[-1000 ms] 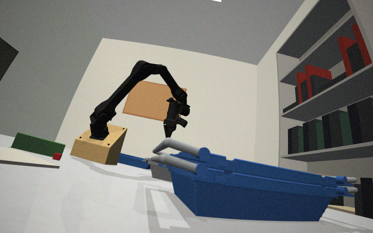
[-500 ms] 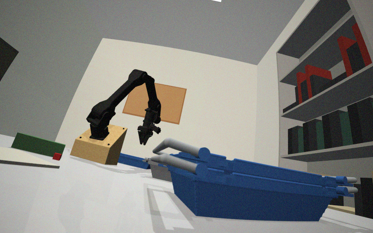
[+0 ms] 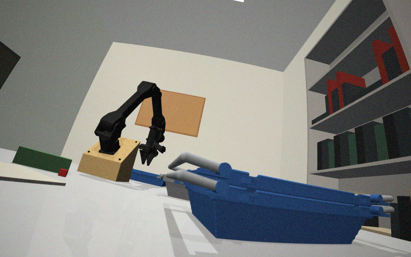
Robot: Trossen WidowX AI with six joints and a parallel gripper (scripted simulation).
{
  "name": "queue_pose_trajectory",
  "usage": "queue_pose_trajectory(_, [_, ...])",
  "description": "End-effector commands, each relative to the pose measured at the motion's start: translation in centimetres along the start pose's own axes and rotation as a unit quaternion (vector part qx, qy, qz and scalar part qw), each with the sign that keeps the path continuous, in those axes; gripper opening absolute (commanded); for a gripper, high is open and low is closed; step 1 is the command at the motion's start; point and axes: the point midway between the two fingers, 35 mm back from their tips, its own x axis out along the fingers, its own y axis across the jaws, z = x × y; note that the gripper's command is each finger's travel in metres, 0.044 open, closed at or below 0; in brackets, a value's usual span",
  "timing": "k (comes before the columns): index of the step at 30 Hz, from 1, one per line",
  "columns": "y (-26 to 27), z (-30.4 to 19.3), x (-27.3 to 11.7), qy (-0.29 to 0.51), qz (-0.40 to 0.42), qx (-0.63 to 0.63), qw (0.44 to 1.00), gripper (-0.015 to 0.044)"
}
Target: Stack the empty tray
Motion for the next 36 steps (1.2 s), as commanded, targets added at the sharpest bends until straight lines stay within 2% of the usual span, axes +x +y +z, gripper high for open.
queue_pose_trajectory(1, [-0.1,-0.3,2.5,0.003,-0.010,0.001,1.000,0.0440])
queue_pose_trajectory(11, [-0.5,-0.3,8.3,0.002,-0.010,0.002,1.000,0.0440])
queue_pose_trajectory(24, [-0.5,-0.3,8.4,0.002,-0.010,0.002,1.000,0.0440])
queue_pose_trajectory(36, [-0.5,-0.3,8.4,0.002,-0.010,0.002,1.000,0.0264])
